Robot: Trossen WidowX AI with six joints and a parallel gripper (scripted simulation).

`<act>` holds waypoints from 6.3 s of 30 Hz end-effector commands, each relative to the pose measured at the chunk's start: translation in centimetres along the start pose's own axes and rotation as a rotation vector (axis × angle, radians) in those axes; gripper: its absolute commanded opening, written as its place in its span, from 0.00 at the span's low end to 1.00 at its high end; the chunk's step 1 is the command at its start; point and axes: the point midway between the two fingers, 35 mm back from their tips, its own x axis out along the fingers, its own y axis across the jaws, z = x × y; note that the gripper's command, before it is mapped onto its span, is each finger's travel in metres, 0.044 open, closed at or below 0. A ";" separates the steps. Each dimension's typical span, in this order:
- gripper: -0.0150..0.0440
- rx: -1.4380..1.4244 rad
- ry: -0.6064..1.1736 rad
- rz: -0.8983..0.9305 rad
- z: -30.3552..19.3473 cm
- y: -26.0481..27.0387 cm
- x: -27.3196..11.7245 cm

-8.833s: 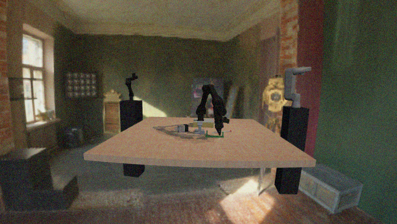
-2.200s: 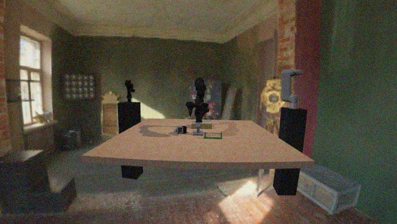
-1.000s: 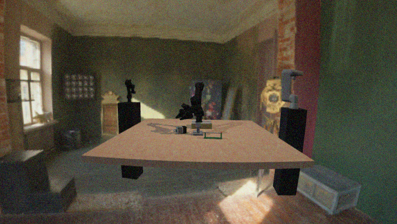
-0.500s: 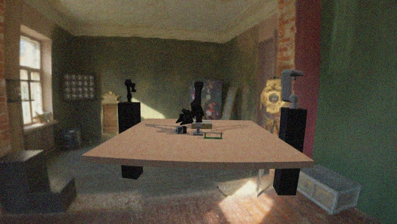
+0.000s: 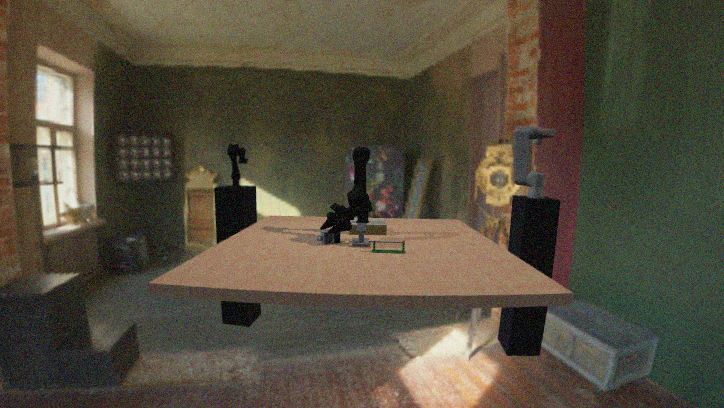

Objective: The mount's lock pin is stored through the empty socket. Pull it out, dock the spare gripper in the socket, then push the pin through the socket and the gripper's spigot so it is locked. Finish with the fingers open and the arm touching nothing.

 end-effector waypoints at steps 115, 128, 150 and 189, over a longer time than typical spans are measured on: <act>0.25 -0.183 0.145 0.044 6.6 1.6 -4.6; 0.25 -0.372 0.302 0.108 6.1 3.8 -5.4; 0.25 -0.661 0.579 0.227 5.3 6.3 -8.2; 0.25 -1.049 1.102 0.462 5.7 7.7 -16.7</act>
